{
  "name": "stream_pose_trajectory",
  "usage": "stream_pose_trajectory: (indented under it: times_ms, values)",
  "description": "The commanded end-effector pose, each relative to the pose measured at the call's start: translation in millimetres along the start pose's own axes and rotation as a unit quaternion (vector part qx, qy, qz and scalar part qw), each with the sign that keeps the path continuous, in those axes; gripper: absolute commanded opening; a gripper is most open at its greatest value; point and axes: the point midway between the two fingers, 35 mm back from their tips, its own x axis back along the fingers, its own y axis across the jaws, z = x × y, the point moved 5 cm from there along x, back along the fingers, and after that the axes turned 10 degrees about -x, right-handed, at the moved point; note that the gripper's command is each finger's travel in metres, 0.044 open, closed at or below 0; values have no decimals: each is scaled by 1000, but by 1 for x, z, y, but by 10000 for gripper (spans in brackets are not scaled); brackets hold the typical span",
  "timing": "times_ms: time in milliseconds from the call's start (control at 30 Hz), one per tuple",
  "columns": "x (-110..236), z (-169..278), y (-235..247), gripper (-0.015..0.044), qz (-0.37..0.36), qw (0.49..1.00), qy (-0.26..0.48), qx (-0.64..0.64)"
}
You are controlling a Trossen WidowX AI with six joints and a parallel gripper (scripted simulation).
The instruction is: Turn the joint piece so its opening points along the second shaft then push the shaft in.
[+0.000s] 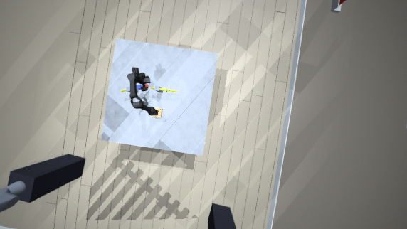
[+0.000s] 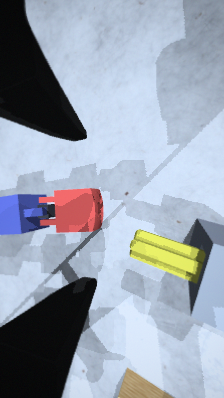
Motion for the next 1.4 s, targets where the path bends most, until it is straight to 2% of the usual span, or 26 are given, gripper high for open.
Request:
stream_pose_trajectory:
  times_ms: [0,433,733,1367]
  values:
    - [-15,0,-1,440,6,1000,-1,-4]
    - [-69,-1,-4,440,7,1000,-1,-4]
    - [-71,27,-9,440,7,1000,0,-3]
    - [-98,29,-9,440,7,1000,0,-4]
